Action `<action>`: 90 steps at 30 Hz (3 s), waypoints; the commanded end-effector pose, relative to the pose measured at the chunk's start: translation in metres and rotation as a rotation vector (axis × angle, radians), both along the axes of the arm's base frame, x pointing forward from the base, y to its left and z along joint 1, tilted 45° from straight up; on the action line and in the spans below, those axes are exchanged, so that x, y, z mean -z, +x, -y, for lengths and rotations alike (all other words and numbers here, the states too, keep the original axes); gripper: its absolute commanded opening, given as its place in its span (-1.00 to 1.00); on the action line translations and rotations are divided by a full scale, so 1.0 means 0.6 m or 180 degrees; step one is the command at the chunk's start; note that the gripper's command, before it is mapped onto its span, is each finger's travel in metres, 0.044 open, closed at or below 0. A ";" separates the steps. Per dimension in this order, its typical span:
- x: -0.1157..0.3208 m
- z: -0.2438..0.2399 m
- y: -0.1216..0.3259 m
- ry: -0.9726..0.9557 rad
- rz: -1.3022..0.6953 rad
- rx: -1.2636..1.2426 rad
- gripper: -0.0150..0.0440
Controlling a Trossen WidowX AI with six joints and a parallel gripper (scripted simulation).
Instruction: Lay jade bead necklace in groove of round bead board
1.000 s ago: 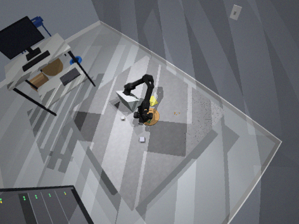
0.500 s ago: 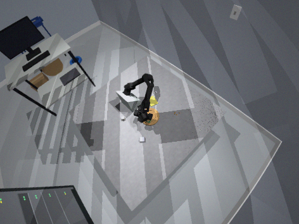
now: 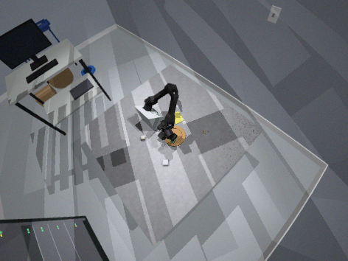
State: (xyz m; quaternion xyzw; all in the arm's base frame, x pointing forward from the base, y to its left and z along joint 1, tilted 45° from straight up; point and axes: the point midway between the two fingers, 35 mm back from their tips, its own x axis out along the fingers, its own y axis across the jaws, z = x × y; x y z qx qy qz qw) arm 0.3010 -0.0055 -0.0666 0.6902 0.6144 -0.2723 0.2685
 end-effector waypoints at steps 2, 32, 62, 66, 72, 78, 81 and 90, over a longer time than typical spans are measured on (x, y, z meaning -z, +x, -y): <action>0.007 -0.006 0.003 -0.0015 -0.0042 0.0048 -0.08; 0.045 -0.044 0.008 -0.0010 -0.0043 0.0048 -0.08; 0.044 -0.041 0.011 -0.0036 -0.0019 0.0031 -0.49; 0.044 -0.041 0.011 -0.0036 -0.0019 0.0031 -0.49; 0.039 -0.037 0.008 -0.0019 -0.0035 0.0042 -0.49; 0.037 -0.035 0.006 -0.0010 -0.0043 0.0048 -0.49; 0.042 -0.032 -0.004 -0.0011 -0.0044 0.0048 -0.49; 0.047 -0.028 -0.015 -0.0012 -0.0045 0.0048 -0.49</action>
